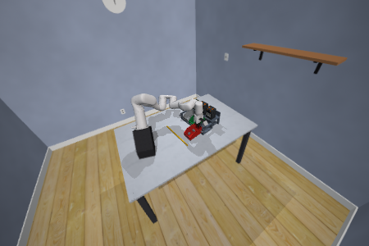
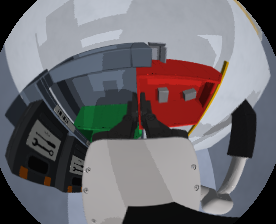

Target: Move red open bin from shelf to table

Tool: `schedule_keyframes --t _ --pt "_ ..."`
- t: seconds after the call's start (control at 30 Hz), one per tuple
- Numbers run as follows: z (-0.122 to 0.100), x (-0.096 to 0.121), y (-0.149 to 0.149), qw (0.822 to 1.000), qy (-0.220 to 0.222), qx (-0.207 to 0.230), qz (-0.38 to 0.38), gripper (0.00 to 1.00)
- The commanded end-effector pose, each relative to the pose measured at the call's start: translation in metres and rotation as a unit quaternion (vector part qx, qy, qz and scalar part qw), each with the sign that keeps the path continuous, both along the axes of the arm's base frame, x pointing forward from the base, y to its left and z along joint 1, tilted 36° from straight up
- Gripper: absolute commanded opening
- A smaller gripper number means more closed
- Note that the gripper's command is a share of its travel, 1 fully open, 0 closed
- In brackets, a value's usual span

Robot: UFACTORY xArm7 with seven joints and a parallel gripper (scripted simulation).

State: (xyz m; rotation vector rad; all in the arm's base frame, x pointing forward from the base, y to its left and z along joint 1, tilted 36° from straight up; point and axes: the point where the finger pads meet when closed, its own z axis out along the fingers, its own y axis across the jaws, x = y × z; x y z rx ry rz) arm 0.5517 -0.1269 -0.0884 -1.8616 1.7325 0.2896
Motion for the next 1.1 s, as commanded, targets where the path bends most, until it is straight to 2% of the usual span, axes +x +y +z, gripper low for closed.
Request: schedule_keyframes --t 0.0,1.07 --pt "0.0017 0.0004 -0.0020 1.000 -0.001 -0.001 -0.002 0.00" --pt "0.0056 -0.0007 -0.0045 1.000 -0.001 -0.002 -0.002 0.00"
